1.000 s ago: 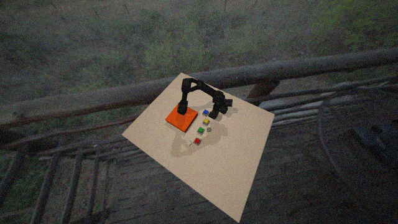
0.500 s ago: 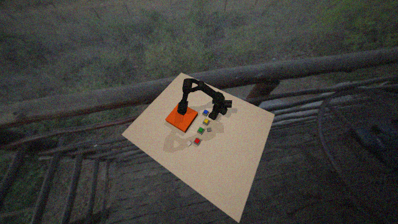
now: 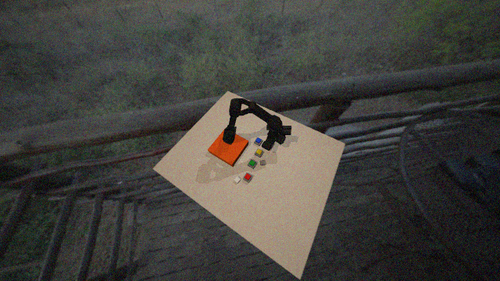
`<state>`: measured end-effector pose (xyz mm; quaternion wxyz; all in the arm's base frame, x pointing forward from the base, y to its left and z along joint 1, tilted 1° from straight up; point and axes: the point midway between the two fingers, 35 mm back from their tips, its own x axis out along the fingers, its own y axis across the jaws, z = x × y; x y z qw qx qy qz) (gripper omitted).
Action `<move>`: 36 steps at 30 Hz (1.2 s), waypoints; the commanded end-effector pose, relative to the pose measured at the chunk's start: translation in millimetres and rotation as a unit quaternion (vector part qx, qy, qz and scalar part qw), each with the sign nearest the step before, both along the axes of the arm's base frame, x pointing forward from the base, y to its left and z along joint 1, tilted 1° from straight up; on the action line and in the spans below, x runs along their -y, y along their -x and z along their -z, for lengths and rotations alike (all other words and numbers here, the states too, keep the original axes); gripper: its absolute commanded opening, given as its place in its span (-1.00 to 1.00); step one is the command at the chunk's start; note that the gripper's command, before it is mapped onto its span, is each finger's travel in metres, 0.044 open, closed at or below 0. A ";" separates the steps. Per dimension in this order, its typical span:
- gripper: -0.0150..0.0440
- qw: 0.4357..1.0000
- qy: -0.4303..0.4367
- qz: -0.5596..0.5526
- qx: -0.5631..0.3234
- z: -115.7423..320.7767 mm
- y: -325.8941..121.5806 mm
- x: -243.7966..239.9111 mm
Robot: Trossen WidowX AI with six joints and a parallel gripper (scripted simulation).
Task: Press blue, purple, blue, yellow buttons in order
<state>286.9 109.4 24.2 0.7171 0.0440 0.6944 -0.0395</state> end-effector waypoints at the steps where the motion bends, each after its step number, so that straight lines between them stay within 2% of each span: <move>1: -0.42 1.000 0.001 -0.001 0.000 -20.5 0.4 0.2; 7: -0.42 1.000 0.001 -0.002 0.000 -33.3 1.1 0.5; 11: -0.42 1.000 0.001 -0.002 0.000 -82.3 1.9 0.3; 13: -0.42 1.000 0.001 -0.002 0.000 -92.6 3.1 0.7; 19: -0.42 1.000 0.001 -0.002 -0.001 -93.4 11.7 1.1; 26: -0.42 1.000 0.002 -0.002 -0.004 -89.5 90.5 12.3; 31: -0.42 1.000 0.002 -0.002 -0.004 -89.1 92.5 12.7; 33: -0.42 1.000 0.002 -0.002 -0.004 -78.7 91.1 12.2; 36: -0.42 1.000 0.002 -0.002 -0.004 -37.4 90.2 12.2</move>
